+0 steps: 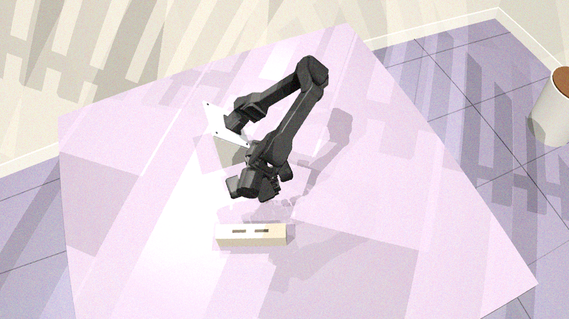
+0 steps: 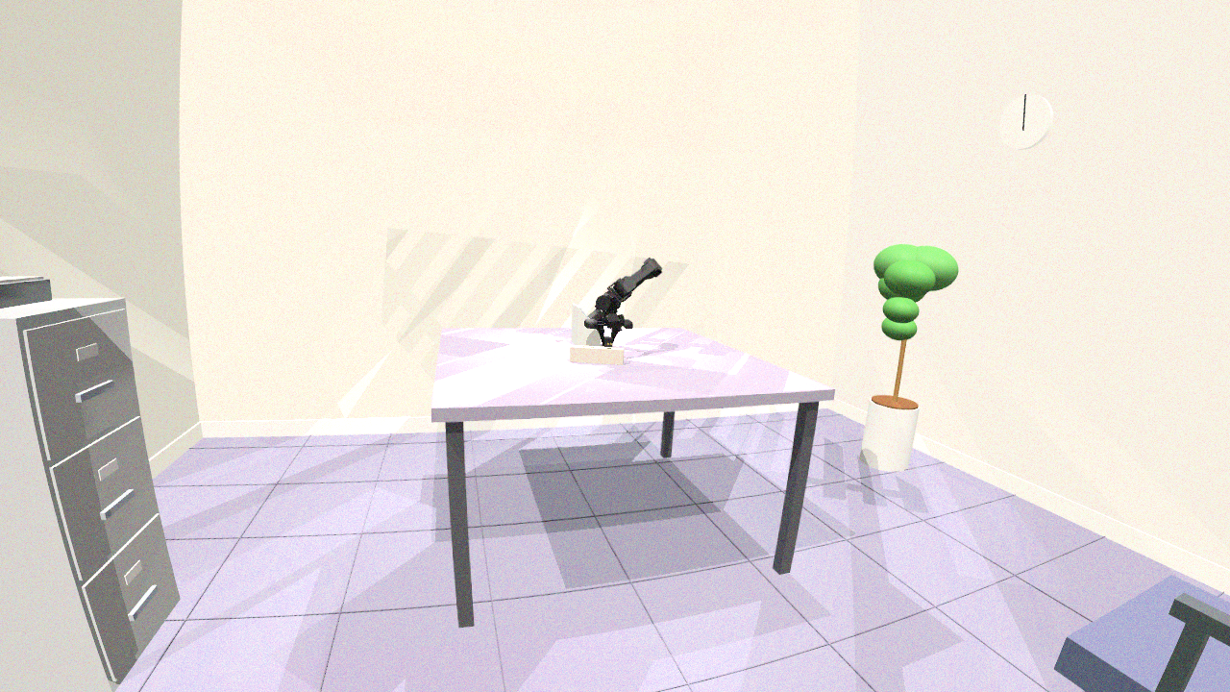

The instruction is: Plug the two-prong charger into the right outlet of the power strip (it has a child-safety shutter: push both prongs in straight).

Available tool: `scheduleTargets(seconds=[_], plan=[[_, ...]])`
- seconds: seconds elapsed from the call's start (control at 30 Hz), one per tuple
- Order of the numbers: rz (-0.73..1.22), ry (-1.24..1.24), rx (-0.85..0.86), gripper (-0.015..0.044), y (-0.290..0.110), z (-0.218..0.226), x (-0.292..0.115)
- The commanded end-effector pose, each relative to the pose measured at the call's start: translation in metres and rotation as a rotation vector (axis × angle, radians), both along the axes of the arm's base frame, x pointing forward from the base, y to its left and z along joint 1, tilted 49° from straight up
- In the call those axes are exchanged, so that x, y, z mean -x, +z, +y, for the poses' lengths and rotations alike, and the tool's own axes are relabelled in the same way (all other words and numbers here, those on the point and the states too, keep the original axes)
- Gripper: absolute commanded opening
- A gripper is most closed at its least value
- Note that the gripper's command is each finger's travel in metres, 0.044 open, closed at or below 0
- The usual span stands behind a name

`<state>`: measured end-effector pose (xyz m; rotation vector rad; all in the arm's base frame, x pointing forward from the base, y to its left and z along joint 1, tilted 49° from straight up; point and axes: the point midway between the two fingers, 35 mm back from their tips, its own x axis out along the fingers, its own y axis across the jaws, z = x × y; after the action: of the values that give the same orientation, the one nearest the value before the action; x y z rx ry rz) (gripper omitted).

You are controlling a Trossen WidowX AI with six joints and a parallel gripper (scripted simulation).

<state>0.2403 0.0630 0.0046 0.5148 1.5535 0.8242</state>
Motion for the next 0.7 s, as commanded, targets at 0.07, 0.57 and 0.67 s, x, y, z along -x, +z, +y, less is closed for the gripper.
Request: scheduleTargets(seconds=[0.07,0.57,0.67], plan=[[0.059,-0.048,0.011,0.0000,-0.014,-0.005,0.000],[0.184,-0.157,0.026,0.0000,-0.042,-0.015,0.002],[0.209,-0.179,0.028,0.0000,-0.048,-0.017,0.002]])
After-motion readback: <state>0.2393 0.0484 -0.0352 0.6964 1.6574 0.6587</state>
